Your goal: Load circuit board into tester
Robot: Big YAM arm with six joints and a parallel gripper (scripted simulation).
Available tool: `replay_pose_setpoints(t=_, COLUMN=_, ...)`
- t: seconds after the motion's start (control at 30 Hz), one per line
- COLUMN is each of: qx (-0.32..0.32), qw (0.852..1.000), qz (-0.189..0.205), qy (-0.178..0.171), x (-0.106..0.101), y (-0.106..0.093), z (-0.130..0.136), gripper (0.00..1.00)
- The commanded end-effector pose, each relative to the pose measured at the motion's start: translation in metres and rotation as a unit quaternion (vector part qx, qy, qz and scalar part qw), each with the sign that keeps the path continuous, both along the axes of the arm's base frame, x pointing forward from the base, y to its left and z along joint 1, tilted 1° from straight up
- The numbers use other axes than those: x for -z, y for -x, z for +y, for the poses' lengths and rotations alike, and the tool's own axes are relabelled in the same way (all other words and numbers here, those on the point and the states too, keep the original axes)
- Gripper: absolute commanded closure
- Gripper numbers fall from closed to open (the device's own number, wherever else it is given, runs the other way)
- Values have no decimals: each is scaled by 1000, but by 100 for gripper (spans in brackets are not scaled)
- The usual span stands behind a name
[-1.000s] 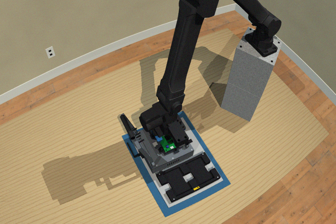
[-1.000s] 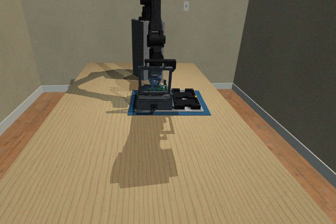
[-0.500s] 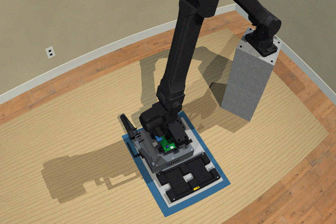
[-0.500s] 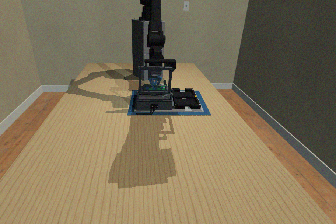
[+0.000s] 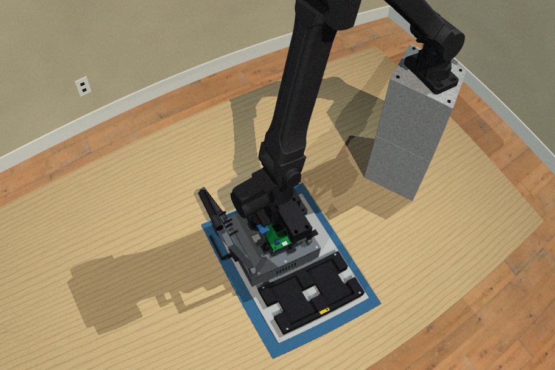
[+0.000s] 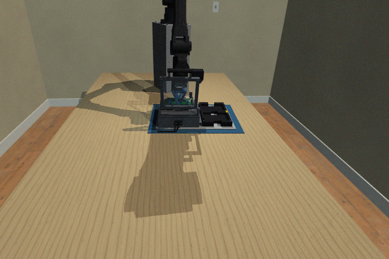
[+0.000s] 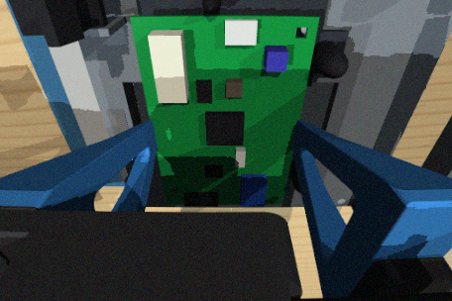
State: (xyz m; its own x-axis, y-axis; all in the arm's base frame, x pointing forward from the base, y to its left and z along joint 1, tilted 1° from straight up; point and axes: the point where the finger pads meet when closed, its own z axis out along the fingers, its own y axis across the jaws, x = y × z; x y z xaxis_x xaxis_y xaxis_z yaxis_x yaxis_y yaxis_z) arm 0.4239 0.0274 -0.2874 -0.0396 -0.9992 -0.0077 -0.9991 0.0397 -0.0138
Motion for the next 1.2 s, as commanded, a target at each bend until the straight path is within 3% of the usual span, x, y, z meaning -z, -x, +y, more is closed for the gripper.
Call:
replay_pose_setpoints(t=0.0, qx=-5, qw=1000, qz=-10, qy=-3, x=5, y=-8, z=5, gripper=28)
replay_pose_setpoints(t=1.17, qx=-5, qw=1000, qz=-7, qy=-3, x=7, y=-5, z=5, gripper=28)
